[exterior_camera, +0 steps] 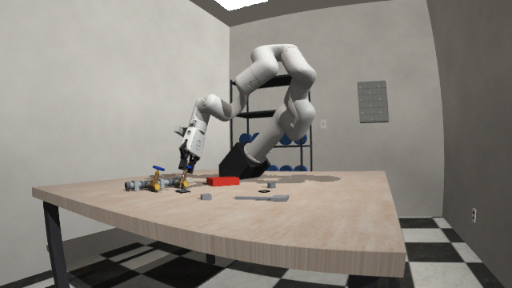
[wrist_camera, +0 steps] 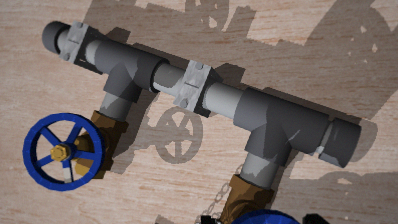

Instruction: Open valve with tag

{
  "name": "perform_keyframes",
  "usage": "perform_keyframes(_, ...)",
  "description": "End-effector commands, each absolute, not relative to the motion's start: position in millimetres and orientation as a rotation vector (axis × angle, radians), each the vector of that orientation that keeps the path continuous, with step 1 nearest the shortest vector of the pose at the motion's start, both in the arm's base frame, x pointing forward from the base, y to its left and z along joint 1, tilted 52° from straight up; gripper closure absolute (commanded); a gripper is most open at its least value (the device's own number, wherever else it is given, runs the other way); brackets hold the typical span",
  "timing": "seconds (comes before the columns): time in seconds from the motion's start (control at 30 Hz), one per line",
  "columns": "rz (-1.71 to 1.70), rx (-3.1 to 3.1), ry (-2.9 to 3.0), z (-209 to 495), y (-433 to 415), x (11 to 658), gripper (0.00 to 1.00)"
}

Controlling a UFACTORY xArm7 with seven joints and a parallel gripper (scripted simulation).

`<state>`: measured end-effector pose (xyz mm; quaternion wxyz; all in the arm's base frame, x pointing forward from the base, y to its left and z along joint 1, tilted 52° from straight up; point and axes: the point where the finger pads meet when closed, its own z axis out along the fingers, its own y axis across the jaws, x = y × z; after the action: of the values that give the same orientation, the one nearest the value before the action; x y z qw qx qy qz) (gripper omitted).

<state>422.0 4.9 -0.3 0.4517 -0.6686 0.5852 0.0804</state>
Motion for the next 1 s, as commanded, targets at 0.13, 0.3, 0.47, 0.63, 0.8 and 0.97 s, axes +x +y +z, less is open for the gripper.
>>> perform_keyframes(0.13,0.194,-1.651,1.448,0.2,2.8,422.7,1.0)
perform_keyframes(0.3,0.192,-1.654,1.445,0.2,2.8,422.7,1.0)
perform_keyframes(0.47,0.174,-1.675,1.419,0.2,2.8,422.7,1.0)
perform_keyframes(0.63,0.151,-1.703,1.383,0.2,2.8,422.7,1.0)
perform_keyframes(0.8,0.084,-1.78,1.277,0.2,2.8,422.7,1.0)
perform_keyframes(0.97,-0.02,-1.889,1.108,0.2,2.8,422.7,1.0)
